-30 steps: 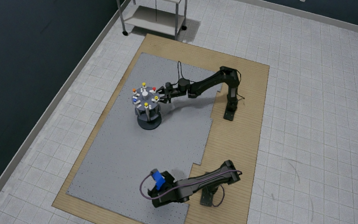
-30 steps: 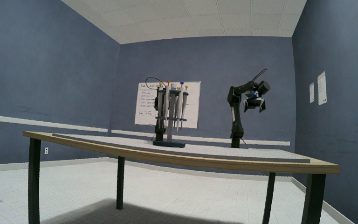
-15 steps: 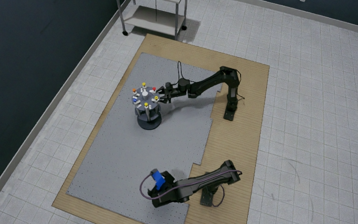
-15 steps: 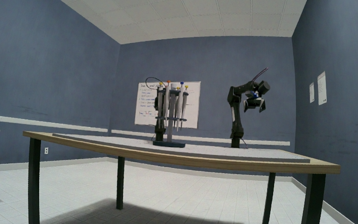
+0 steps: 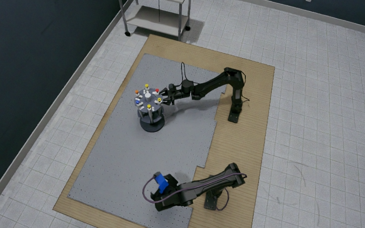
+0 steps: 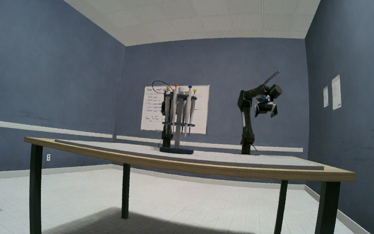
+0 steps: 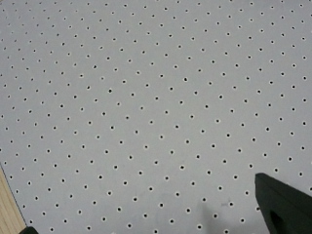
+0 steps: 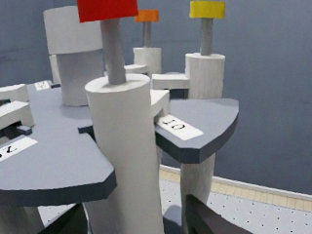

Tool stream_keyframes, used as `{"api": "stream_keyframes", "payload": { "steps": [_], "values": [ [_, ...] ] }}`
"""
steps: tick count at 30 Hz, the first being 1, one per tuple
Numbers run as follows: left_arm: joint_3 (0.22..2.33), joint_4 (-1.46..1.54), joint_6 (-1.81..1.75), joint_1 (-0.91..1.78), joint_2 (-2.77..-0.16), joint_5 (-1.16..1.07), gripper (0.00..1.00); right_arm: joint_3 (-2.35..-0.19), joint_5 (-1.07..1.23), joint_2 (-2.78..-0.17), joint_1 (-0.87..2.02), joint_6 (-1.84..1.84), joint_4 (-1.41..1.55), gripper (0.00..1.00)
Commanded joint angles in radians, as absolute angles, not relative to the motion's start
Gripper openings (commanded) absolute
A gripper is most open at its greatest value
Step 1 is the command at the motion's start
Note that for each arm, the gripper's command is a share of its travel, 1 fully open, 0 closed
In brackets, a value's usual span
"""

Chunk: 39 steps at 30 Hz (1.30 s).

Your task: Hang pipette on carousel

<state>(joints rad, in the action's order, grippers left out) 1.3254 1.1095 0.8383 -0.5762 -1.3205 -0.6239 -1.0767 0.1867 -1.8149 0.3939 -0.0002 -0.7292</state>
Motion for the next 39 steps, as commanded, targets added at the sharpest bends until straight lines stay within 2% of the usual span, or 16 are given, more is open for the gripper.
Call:
{"api": "stream_keyframes", "payload": {
  "steps": [1, 8, 9, 39],
  "values": [
    [1.34, 1.097, 0.847, -0.582, -1.316, -0.644, 1.0, -1.112, 0.179, -1.82, 0.391, 0.001, -0.734, 0.5],
    [1.34, 1.097, 0.847, -0.582, -1.316, -0.644, 1.0, -1.112, 0.179, -1.82, 0.391, 0.001, -0.734, 0.5],
    [1.34, 1.097, 0.847, -0.582, -1.316, -0.644, 1.0, -1.112, 0.179, -1.82, 0.391, 0.001, -0.734, 0.12],
    [1.34, 1.097, 0.847, -0.582, -1.316, -0.644, 1.0, -1.112, 0.191, -1.82, 0.393, 0.001, -0.732, 0.12]
  ]
}}
